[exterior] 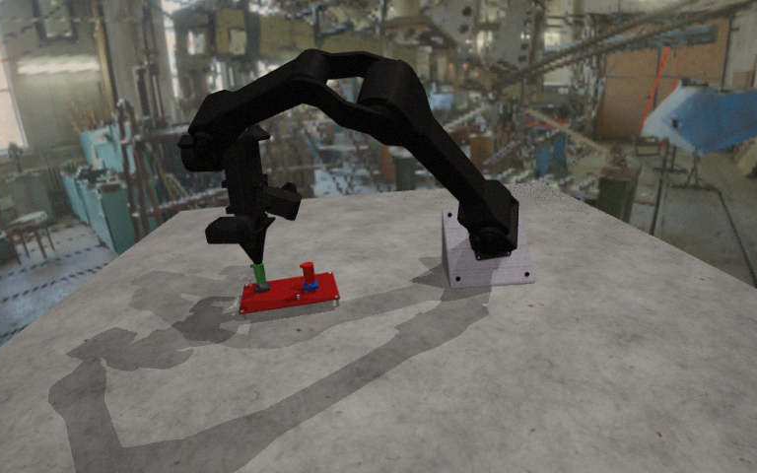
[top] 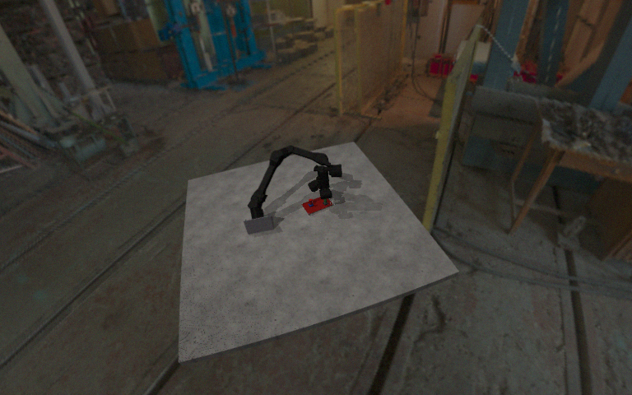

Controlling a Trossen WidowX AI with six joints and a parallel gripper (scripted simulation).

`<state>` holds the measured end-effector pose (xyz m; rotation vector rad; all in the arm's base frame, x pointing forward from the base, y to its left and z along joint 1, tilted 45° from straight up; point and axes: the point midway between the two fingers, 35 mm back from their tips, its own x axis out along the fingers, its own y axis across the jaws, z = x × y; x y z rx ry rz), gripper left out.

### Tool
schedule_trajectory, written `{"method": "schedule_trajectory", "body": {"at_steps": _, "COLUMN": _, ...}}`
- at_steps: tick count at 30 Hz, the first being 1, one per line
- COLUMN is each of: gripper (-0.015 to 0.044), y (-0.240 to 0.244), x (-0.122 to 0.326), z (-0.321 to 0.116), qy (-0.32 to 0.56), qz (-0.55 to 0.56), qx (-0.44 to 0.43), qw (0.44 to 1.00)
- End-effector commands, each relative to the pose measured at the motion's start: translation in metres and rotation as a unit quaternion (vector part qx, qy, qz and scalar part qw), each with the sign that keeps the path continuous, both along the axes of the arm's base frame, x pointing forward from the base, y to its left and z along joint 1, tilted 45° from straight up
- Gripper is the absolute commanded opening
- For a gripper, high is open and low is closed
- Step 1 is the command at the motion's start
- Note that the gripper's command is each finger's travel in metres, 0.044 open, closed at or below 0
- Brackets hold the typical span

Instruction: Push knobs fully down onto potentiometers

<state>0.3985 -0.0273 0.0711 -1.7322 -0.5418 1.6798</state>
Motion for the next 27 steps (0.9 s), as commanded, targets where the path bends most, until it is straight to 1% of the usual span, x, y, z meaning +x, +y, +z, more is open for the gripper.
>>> {"method": "schedule_trajectory", "body": {"at_steps": 1, "gripper": 0.0, "y": 0.008, "x": 0.003, "z": -0.003, "qy": -0.002, "qz": 0.008, "qx": 0.001, "qw": 1.0}}
{"method": "schedule_trajectory", "body": {"at_steps": 10, "gripper": 0.0, "y": 0.007, "x": 0.002, "z": -0.002, "qy": -0.002, "qz": 0.008, "qx": 0.001, "qw": 1.0}}
{"method": "schedule_trajectory", "body": {"at_steps": 27, "gripper": 0.0, "y": -0.011, "x": 0.0, "z": 0.016, "qy": -0.002, "qz": 0.008, "qx": 0.0, "qw": 1.0}}
